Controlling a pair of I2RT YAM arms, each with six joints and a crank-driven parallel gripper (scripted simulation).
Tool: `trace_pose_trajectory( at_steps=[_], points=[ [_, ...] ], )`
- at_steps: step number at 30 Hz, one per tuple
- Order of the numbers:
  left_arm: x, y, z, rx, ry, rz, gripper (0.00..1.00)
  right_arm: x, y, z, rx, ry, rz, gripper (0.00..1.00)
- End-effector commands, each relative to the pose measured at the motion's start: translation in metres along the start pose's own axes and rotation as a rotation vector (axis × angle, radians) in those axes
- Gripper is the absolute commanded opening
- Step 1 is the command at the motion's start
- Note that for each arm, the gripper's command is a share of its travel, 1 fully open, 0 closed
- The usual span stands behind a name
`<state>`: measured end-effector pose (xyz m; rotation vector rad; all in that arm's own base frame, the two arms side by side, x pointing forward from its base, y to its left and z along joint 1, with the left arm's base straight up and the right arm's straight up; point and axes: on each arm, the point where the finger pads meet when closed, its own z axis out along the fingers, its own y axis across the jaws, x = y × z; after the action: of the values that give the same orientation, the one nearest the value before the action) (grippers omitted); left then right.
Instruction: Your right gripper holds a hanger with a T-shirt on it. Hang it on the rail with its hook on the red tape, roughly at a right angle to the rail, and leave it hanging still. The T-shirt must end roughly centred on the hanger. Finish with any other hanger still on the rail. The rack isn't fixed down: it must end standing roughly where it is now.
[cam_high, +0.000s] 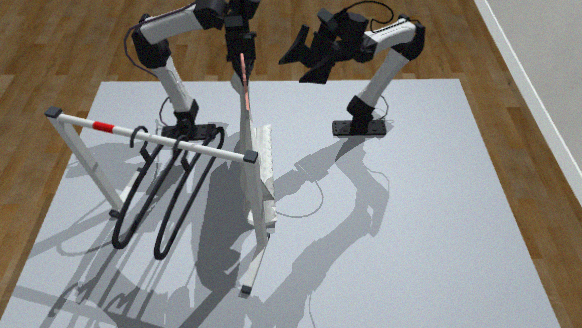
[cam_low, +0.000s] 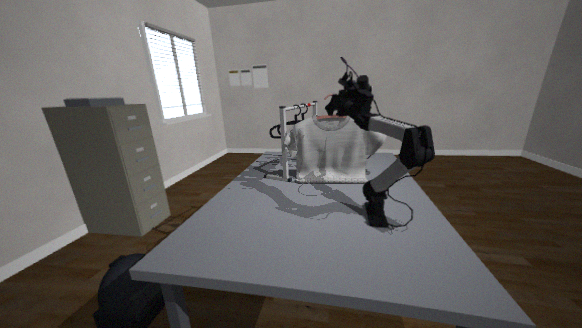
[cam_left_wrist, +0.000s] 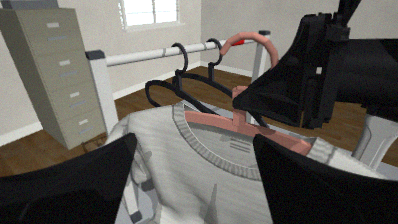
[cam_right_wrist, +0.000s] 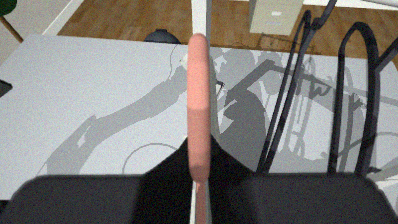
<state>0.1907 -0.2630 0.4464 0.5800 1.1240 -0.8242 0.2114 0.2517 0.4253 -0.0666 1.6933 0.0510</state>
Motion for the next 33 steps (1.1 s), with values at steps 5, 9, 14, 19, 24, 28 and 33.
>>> trace_pose_trajectory(
  at_steps=[5, 9, 14, 19, 24, 28, 33],
  points=[
    [-0.027, 0.0, 0.003, -0.007, -0.075, 0.004, 1.0, -0.001, 0.003, -0.008, -0.103, 0.012, 0.165, 0.02],
    [-0.027, 0.0, 0.003, -0.007, -0.075, 0.004, 1.0, 0.009, -0.024, 0.01, -0.058, 0.005, 0.237, 0.02],
    [-0.027, 0.0, 0.003, -0.007, -0.075, 0.004, 1.0, 0.016, -0.05, 0.042, 0.016, -0.014, 0.208, 0.02],
    [-0.027, 0.0, 0.003, -0.007, -0.076, 0.005, 1.0, 0.011, -0.052, 0.083, 0.084, -0.026, 0.159, 0.02],
    [-0.027, 0.0, 0.003, -0.007, -0.076, 0.005, 1.0, 0.004, -0.059, 0.126, 0.147, -0.044, 0.117, 0.02],
    [-0.027, 0.0, 0.003, -0.007, -0.076, 0.005, 1.0, 0.004, -0.068, 0.157, 0.192, -0.049, 0.083, 0.02],
    [-0.027, 0.0, 0.003, -0.007, -0.077, 0.005, 1.0, 0.005, -0.074, 0.173, 0.217, -0.05, 0.064, 0.02]
  ],
)
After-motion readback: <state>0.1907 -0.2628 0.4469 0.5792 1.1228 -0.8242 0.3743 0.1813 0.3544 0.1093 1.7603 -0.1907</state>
